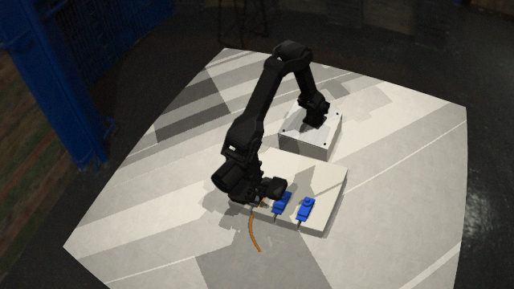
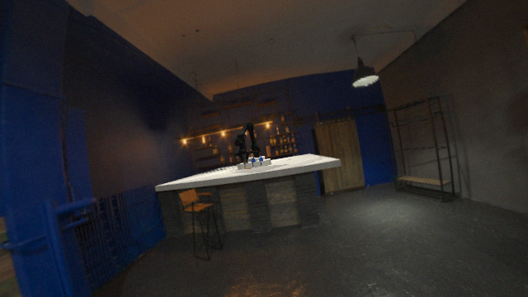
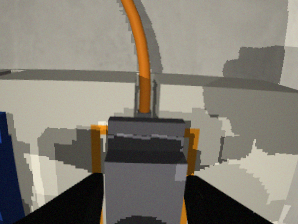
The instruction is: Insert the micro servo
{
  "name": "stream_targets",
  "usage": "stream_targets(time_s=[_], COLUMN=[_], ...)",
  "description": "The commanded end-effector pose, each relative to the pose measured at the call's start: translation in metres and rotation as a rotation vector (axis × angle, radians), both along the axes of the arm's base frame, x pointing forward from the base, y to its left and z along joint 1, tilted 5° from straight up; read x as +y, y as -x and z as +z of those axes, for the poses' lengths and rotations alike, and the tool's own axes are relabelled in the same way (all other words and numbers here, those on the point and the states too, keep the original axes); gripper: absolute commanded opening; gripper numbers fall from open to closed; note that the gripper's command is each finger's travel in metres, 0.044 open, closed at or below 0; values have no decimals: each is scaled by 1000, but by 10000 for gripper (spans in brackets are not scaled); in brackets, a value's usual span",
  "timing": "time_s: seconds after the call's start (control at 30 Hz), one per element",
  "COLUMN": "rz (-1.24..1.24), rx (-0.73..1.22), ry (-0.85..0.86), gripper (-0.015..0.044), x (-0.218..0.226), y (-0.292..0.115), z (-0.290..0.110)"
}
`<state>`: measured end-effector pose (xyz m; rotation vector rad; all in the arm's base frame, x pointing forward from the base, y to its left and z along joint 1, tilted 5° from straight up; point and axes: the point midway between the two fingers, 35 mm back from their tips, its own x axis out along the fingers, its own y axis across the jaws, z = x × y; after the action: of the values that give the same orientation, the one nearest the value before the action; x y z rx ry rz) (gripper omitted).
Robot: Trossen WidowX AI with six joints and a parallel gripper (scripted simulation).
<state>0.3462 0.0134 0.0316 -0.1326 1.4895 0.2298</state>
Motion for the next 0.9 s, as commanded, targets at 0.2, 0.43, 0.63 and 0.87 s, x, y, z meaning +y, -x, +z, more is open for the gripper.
stream_targets(time_s=[0.2, 0.43, 0.63, 0.87], rz=[-4, -8, -5, -4], rx=[1, 0, 7, 9], ry=[-1, 1, 1, 2], gripper=[187, 319, 440, 440], x=[-3, -13, -29, -31], y=[10, 34, 97, 112], z=[34, 51, 83, 88])
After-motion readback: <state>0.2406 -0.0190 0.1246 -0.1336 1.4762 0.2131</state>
